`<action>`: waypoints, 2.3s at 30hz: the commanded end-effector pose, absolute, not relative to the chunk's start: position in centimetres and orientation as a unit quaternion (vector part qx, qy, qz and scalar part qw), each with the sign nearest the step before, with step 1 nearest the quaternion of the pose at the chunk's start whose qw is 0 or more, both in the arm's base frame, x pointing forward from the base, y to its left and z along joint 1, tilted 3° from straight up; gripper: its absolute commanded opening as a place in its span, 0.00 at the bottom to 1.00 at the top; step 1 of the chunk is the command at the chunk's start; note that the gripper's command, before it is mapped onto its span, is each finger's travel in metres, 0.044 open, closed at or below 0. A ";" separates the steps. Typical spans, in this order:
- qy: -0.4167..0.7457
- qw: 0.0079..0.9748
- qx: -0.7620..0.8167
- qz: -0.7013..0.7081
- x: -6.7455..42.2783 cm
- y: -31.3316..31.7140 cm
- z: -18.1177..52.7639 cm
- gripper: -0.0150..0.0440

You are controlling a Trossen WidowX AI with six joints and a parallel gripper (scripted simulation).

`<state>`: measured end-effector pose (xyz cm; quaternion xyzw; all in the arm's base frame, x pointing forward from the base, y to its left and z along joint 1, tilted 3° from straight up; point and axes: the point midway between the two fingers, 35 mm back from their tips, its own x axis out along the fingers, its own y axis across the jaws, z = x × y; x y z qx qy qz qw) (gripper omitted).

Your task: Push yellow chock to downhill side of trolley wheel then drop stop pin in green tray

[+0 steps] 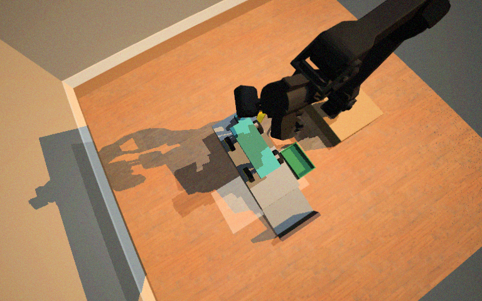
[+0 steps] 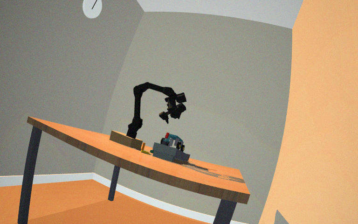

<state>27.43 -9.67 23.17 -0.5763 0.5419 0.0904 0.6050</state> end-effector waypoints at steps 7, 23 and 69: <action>0.591 0.680 -0.434 0.028 26.1 -12.0 20.6 0.62; 0.638 0.738 0.057 -0.214 20.5 -16.7 14.2 0.58; 0.559 0.605 0.409 -0.392 16.4 -18.2 4.8 0.58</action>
